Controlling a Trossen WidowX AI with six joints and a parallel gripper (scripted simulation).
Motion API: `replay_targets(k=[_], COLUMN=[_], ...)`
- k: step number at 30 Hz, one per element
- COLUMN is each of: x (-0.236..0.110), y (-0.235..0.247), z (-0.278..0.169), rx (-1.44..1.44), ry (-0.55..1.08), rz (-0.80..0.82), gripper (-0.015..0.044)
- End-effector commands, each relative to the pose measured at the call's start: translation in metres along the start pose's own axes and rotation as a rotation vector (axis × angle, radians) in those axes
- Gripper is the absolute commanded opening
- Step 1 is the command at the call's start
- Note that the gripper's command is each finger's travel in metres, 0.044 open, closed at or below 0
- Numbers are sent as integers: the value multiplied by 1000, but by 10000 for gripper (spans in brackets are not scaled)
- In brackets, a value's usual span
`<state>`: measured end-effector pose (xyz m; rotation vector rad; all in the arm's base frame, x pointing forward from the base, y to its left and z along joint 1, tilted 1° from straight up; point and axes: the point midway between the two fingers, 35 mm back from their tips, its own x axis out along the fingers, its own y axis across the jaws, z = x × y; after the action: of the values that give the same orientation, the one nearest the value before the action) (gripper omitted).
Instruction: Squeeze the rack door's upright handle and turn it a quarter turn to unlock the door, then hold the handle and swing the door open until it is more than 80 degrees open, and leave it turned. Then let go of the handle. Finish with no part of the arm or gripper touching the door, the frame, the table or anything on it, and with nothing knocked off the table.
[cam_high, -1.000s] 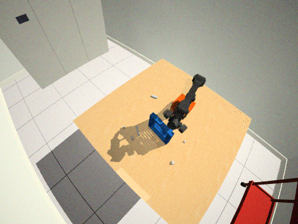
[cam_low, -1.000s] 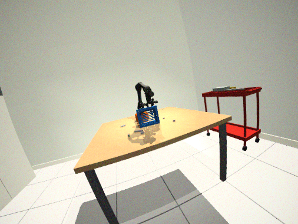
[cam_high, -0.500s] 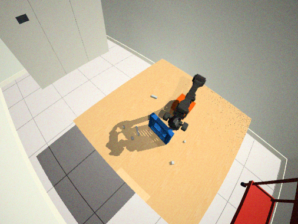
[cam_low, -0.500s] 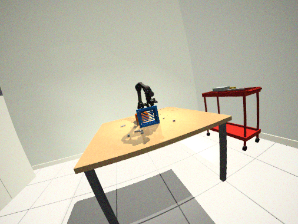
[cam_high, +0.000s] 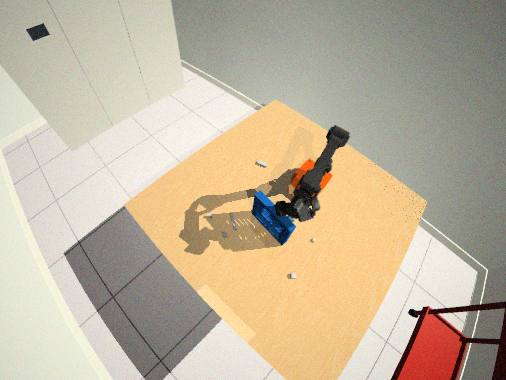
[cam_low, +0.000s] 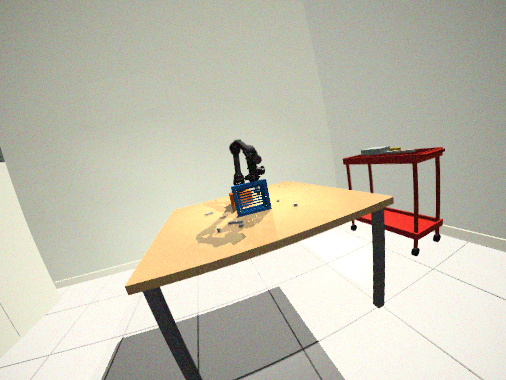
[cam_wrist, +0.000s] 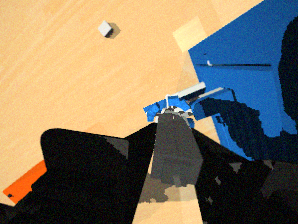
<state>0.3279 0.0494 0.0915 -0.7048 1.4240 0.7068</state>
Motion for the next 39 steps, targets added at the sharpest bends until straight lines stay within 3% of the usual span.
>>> replay_targets(k=[1, 15, 24, 34, 39], x=[1, 1, 1, 1, 1], y=[0, 0, 0, 0, 0], z=[-1, -1, -1, -1, -1], rx=[-174, -855, -887, -887, -764], ry=[3, 3, 3, 3, 3], rz=[0, 1, 1, 1, 1], gripper=[25, 25, 25, 288, 297])
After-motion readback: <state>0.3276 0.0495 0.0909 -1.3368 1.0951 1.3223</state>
